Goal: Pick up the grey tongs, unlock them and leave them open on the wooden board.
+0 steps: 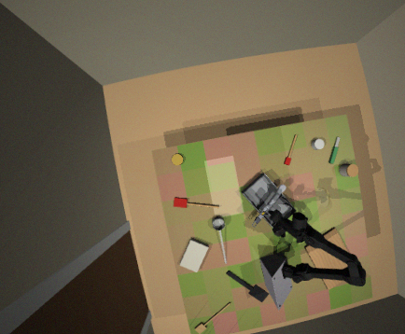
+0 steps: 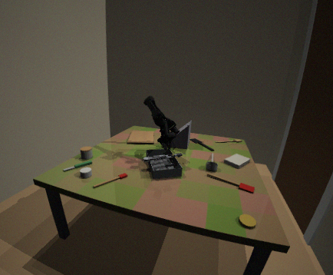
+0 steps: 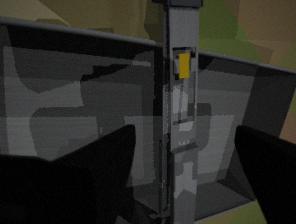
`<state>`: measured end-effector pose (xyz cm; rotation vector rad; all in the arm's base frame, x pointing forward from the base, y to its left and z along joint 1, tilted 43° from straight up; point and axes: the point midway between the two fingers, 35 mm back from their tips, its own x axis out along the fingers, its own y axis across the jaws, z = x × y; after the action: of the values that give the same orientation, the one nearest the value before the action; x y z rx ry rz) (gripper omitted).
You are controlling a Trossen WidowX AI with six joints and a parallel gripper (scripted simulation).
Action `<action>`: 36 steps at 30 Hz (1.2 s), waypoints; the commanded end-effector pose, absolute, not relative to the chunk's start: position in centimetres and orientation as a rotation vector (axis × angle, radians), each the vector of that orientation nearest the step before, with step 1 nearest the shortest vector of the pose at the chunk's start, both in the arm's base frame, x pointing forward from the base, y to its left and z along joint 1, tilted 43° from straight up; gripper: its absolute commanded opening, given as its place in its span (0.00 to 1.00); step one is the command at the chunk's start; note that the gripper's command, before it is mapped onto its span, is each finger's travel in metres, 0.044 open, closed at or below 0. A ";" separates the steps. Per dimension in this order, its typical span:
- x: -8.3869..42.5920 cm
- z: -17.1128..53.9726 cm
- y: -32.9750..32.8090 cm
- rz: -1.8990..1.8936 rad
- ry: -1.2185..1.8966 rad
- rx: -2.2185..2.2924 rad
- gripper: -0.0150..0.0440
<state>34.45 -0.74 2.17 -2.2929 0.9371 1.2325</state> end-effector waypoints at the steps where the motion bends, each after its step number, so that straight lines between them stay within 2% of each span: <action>1: 34.4 1.8 -0.6 1.237 0.935 -2.287 0.69; 36: 36.7 -2.7 -2.5 1.236 0.935 -2.288 0.69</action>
<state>36.59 -2.33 -2.12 -2.2885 0.9389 1.2275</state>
